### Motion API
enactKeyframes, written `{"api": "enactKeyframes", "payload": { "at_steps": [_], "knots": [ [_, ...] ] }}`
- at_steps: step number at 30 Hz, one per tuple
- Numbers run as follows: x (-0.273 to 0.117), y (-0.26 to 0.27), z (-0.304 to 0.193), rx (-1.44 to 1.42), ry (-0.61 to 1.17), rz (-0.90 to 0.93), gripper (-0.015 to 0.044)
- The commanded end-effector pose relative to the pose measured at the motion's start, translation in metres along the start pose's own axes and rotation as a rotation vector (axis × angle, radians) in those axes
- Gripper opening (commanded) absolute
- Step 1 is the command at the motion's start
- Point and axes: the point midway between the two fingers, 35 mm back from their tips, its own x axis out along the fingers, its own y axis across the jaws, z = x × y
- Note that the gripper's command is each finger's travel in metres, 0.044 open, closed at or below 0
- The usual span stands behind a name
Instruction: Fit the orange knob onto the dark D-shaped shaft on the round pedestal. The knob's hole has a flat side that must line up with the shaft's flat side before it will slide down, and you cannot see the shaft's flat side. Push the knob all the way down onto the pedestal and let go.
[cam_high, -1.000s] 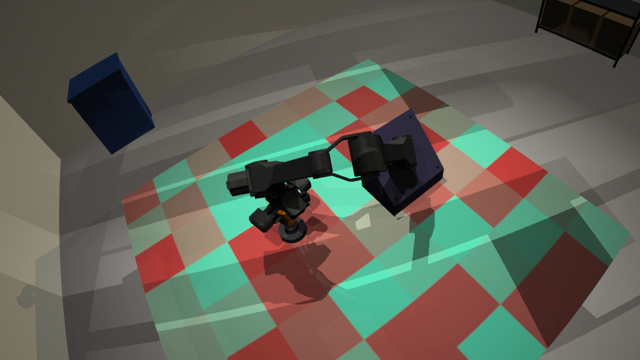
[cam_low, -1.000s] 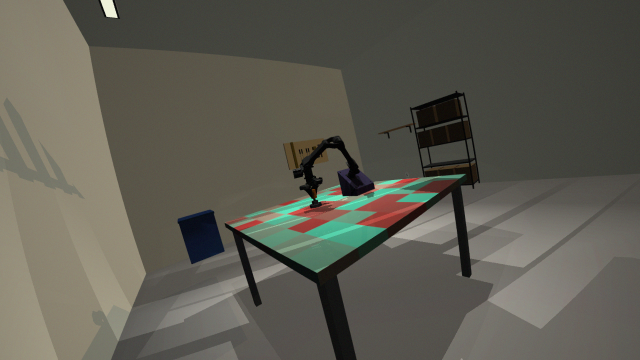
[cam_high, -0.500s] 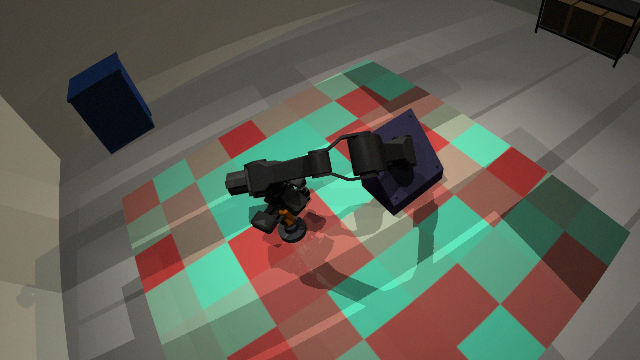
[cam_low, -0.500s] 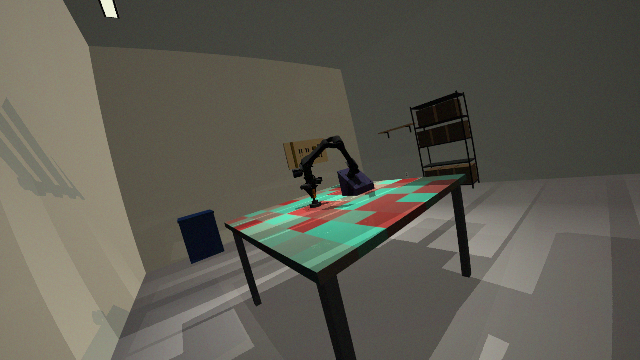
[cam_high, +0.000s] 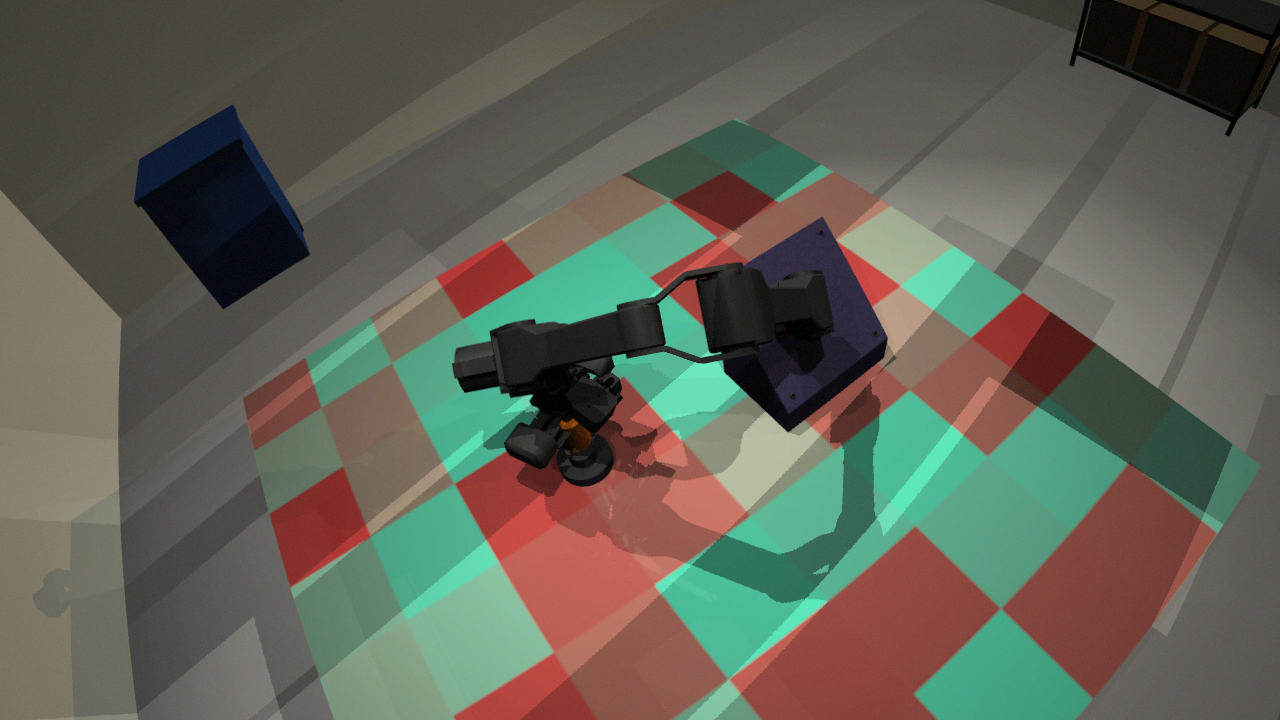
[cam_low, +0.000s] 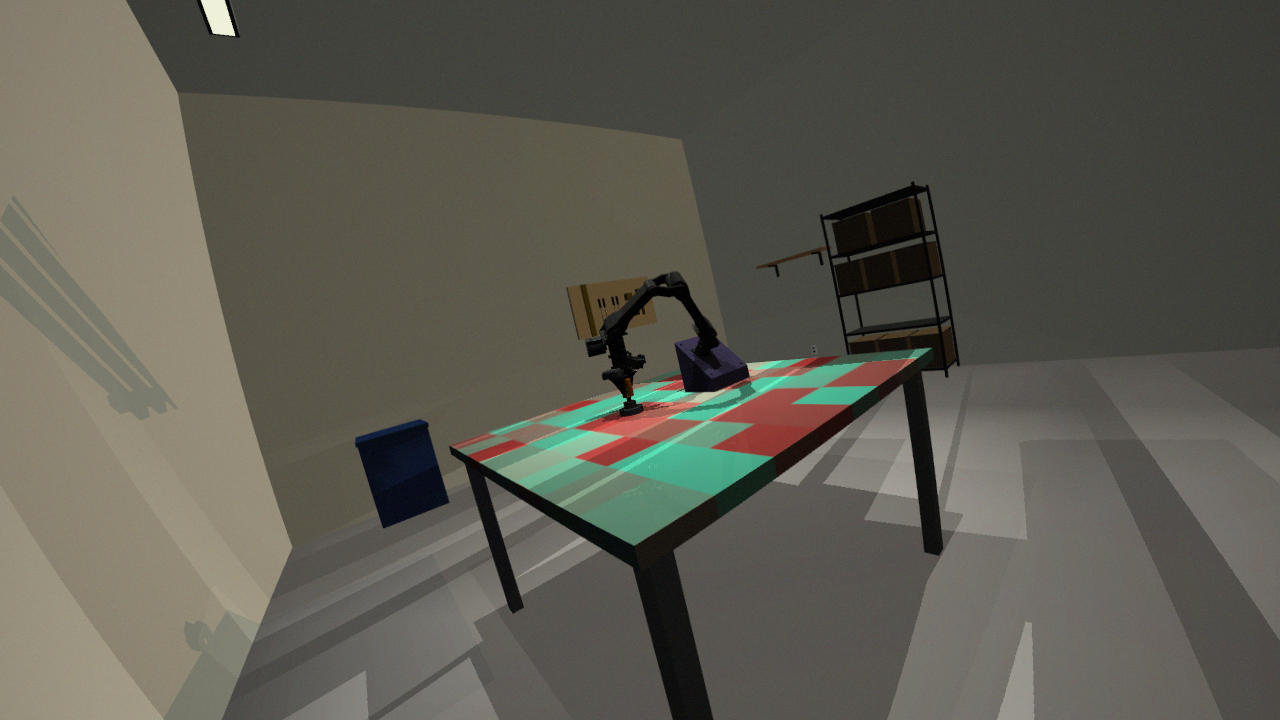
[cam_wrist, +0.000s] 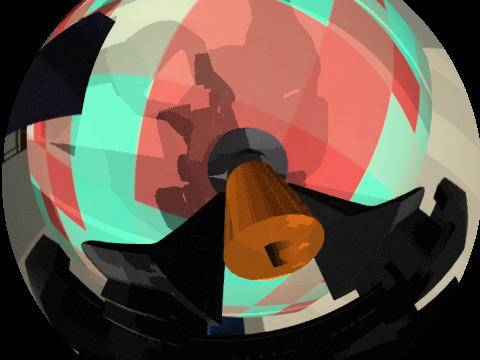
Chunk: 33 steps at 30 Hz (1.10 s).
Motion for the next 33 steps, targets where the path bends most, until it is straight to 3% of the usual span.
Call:
{"api": "enactKeyframes", "payload": {
  "at_steps": [1,9,33],
  "knots": [
    [-0.0042,0.0006,0.0008,-0.002,0.003,-0.001,0.0000],
    [-0.0056,-0.0010,0.0002,-0.212,0.004,-0.001,0.0000],
    [-0.0041,-0.0014,0.0002,-0.212,0.004,-0.001,0.0000]
  ]
}}
